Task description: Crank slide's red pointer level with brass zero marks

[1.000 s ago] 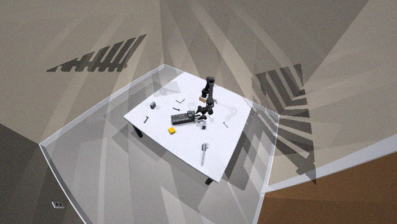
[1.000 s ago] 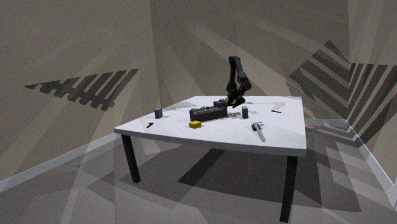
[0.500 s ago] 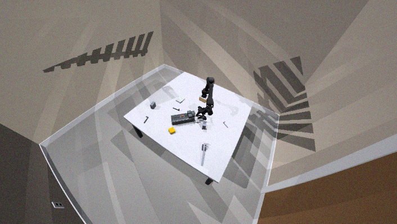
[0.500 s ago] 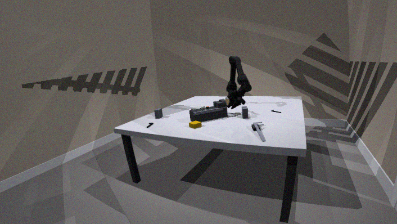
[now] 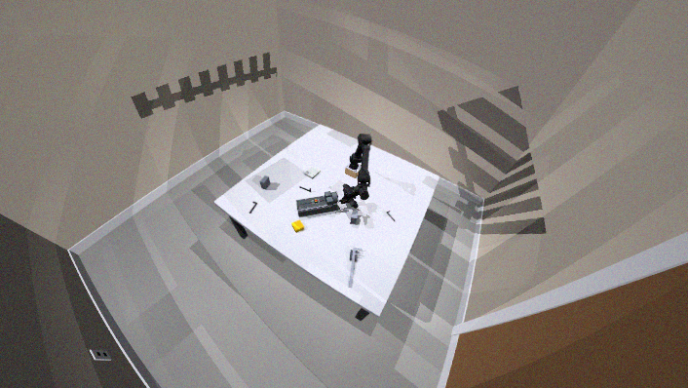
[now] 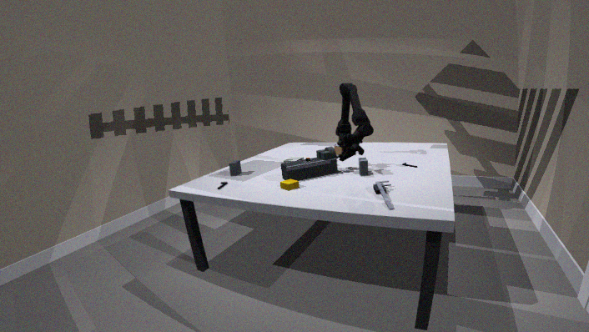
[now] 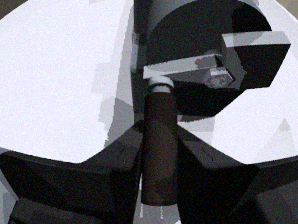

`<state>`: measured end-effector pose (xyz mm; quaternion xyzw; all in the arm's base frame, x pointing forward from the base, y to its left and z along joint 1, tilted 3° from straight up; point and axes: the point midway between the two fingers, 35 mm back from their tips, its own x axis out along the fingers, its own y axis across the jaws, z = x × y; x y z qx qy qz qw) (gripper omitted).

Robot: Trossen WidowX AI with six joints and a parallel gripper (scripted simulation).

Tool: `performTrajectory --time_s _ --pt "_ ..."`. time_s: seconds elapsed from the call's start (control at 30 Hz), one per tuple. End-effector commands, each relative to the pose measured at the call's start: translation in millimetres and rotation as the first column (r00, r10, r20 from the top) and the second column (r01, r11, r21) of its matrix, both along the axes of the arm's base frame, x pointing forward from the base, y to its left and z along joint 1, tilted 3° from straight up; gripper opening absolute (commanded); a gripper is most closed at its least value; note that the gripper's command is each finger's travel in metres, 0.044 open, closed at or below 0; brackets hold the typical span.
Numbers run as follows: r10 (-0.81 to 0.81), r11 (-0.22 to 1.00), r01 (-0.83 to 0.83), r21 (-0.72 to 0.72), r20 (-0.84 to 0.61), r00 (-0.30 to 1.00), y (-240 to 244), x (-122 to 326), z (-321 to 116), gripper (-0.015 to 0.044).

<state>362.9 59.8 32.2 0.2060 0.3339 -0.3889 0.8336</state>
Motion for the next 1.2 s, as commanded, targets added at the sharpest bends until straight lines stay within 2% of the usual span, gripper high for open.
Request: performTrajectory --time_s 0.0,1.17 --pt "-0.003 1.000 0.003 -0.001 0.003 1.000 0.0 -0.1 -0.3 0.0000" --pt "-0.003 1.000 0.003 -0.001 0.002 1.000 -4.7 -6.2 -16.0 0.0000"
